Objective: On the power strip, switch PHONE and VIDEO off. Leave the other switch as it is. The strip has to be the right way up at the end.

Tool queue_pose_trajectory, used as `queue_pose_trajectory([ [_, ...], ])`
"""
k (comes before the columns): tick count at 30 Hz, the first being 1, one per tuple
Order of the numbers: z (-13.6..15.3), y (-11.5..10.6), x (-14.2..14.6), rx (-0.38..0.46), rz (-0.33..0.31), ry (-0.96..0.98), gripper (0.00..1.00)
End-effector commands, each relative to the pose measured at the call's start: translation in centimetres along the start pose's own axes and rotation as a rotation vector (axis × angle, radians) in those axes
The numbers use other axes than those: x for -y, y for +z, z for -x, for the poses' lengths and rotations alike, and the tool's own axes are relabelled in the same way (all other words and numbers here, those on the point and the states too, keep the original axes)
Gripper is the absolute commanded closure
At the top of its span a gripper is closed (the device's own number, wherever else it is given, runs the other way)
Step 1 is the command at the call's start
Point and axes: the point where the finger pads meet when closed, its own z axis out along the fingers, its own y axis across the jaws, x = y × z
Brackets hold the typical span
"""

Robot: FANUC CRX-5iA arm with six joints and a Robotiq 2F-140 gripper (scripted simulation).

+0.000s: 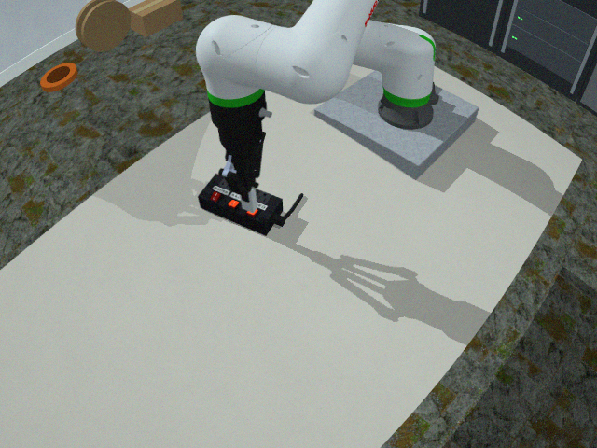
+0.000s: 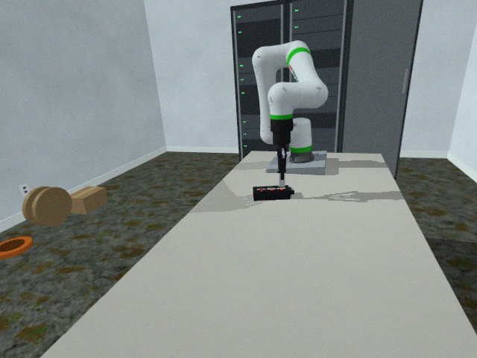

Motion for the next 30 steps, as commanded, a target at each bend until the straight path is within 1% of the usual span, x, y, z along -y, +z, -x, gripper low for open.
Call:
queue_pose_trajectory([
  [1,-0.01,0.35,0.02,0.0,0.0,0.0,1.0],
  [14,-0.01,1.0,0.03,0.0,0.0,0.0,1.0],
  [30,-0.01,1.06,0.03,0.0,0.0,0.0,1.0],
])
